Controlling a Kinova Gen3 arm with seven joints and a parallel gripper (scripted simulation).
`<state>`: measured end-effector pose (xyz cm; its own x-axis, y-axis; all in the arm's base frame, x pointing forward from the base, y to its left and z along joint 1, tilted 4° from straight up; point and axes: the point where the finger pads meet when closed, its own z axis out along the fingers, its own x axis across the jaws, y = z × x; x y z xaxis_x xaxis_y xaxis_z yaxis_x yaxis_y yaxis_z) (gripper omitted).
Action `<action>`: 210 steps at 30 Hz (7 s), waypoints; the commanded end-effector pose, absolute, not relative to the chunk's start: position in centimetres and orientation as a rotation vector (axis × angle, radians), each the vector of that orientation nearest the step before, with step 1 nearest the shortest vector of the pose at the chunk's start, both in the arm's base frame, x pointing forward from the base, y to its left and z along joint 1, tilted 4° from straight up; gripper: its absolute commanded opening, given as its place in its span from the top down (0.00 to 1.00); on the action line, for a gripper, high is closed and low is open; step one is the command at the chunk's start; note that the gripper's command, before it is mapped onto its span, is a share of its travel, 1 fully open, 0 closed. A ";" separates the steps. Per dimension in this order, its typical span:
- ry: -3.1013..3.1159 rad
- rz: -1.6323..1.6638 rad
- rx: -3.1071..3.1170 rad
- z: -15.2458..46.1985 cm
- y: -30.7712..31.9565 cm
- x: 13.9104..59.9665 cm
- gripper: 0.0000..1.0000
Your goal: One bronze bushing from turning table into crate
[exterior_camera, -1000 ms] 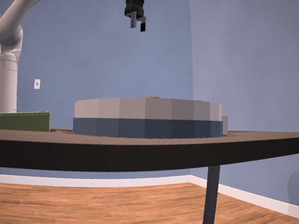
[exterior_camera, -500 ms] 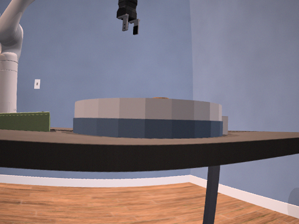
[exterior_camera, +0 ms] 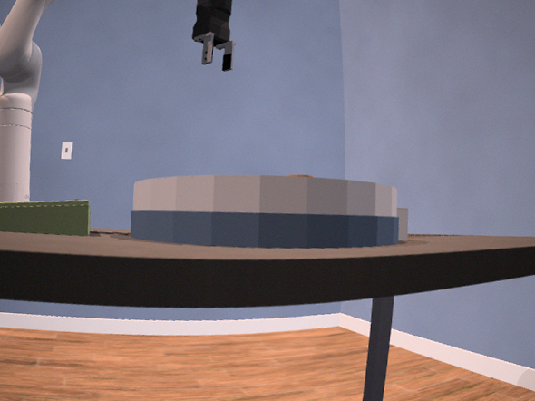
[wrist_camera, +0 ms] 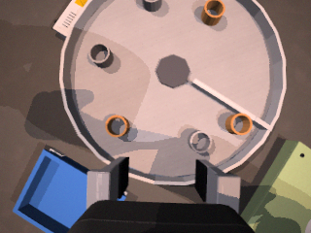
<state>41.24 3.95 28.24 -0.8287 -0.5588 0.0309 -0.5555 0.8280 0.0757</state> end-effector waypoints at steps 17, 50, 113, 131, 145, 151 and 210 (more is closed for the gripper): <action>-2.957 -0.096 0.901 25.7 2.1 37.5 0.00; -2.954 -0.099 0.902 20.4 -1.4 30.0 0.00; -2.953 -0.100 0.902 20.4 -1.4 30.0 0.00; -2.953 -0.100 0.902 20.4 -1.4 30.0 0.00; -2.953 -0.100 0.902 20.4 -1.4 30.0 0.00; -2.953 -0.100 0.902 20.4 -1.4 30.0 0.00; -2.953 -0.100 0.902 20.4 -1.4 30.0 0.00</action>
